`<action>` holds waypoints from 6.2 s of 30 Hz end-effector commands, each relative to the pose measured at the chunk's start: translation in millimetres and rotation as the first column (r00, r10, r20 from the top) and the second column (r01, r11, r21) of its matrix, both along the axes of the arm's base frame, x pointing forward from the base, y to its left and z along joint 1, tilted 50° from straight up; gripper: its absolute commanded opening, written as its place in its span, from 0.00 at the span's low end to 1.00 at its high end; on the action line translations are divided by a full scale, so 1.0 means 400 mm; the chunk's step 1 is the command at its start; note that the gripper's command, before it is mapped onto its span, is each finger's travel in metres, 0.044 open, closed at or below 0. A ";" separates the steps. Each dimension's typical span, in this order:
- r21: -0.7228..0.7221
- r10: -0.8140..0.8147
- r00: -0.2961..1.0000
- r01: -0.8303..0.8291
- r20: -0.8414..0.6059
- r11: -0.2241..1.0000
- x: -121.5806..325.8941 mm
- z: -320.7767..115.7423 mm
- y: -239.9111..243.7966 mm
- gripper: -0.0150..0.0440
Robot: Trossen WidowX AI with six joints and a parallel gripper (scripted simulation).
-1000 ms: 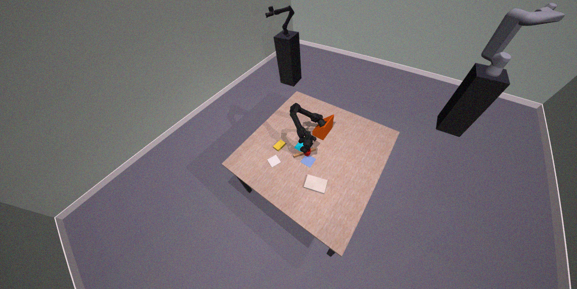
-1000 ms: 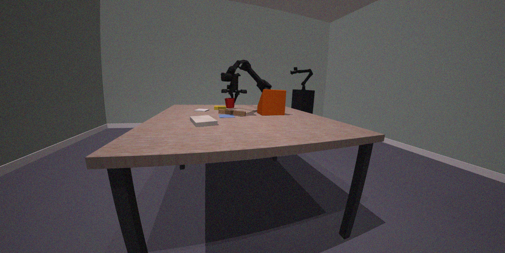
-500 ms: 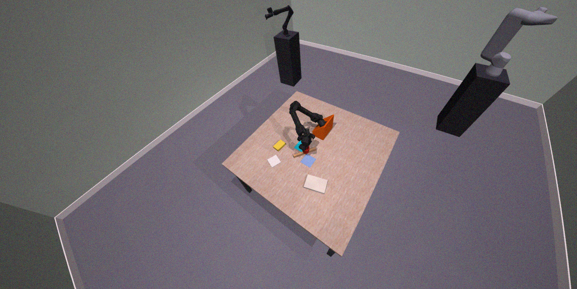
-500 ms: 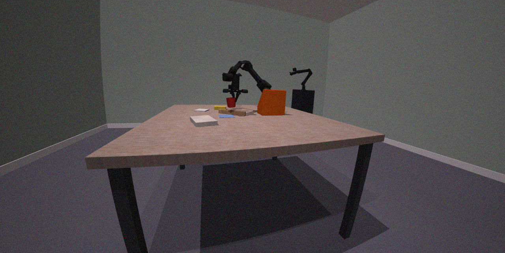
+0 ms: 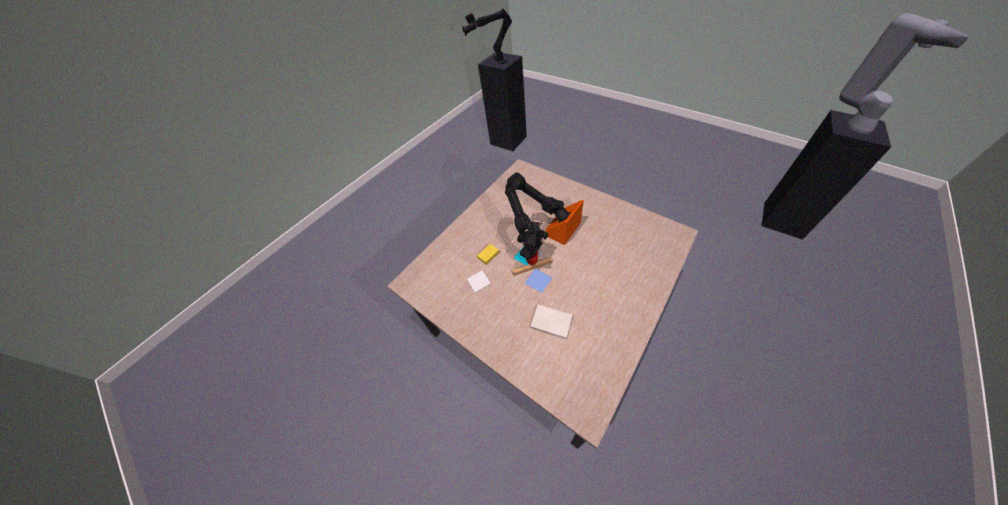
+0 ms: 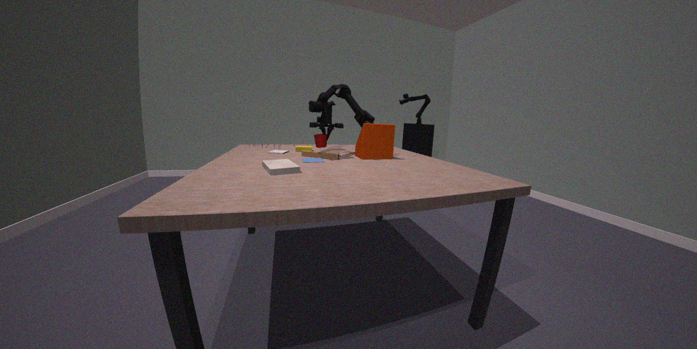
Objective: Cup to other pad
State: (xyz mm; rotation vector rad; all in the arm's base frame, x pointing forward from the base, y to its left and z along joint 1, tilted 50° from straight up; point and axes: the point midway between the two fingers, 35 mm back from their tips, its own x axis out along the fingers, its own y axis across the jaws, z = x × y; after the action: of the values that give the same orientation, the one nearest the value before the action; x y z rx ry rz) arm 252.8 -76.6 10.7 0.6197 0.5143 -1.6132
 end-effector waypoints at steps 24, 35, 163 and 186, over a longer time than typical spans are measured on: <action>-0.006 0.003 1.000 -0.003 -0.008 1.000 -0.071 0.072 -0.052 0.25; -0.006 0.003 1.000 -0.003 -0.009 1.000 -0.099 0.099 -0.072 0.25; -0.004 0.003 1.000 -0.003 -0.008 1.000 -0.129 0.093 -0.113 0.47; -0.002 0.005 1.000 -0.005 -0.015 1.000 -0.129 0.115 -0.080 1.00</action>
State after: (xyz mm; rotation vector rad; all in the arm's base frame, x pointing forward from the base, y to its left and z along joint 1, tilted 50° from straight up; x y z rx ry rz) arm 197.7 -113.9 53.1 0.5934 0.5262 -1.6203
